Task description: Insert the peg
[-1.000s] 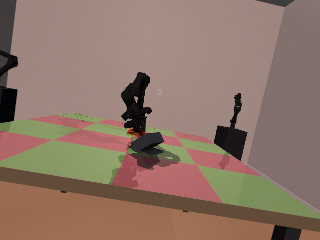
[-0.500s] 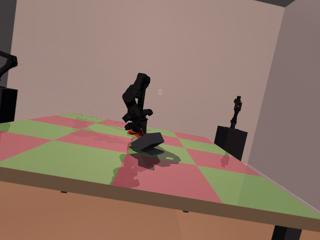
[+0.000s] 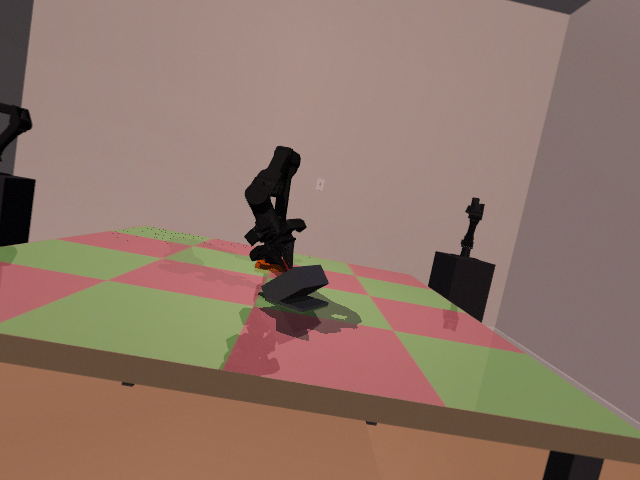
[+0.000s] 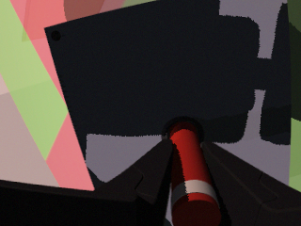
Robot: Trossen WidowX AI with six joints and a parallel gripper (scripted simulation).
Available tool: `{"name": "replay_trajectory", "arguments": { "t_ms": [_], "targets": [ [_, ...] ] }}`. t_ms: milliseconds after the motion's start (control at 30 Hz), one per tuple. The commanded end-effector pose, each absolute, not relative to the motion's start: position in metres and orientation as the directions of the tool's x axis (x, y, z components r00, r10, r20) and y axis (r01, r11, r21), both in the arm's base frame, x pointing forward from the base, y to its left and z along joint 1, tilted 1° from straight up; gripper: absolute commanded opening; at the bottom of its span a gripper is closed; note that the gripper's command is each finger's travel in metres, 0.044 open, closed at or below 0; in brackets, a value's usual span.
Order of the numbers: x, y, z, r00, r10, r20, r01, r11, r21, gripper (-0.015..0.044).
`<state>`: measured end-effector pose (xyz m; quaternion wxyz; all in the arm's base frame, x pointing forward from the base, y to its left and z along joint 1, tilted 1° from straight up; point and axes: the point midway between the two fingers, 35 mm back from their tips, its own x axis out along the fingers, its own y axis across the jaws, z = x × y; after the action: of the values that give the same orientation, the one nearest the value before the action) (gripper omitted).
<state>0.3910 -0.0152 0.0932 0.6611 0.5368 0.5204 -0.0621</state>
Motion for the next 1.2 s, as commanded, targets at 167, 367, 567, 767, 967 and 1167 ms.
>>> {"name": "replay_trajectory", "arguments": {
  "t_ms": [167, 367, 567, 767, 967, 1167],
  "targets": [
    [0.391, -0.015, 0.093, 0.451, 0.477, -0.755, 0.641, 0.416, 0.645, 0.0210],
    [0.391, -0.016, 0.094, 0.450, 0.477, -0.755, 0.641, 0.416, 0.645, 0.0368],
    [0.387, -0.022, 0.102, 0.449, 0.475, -0.757, 0.643, 0.417, 0.643, 0.0440],
    [0.382, -0.029, 0.112, 0.448, 0.473, -0.759, 0.645, 0.418, 0.640, 0.0440],
    [0.377, -0.036, 0.122, 0.446, 0.471, -0.761, 0.647, 0.418, 0.638, 0.0440],
    [0.372, -0.043, 0.131, 0.445, 0.469, -0.763, 0.649, 0.418, 0.636, 0.0440]
  ]
}}
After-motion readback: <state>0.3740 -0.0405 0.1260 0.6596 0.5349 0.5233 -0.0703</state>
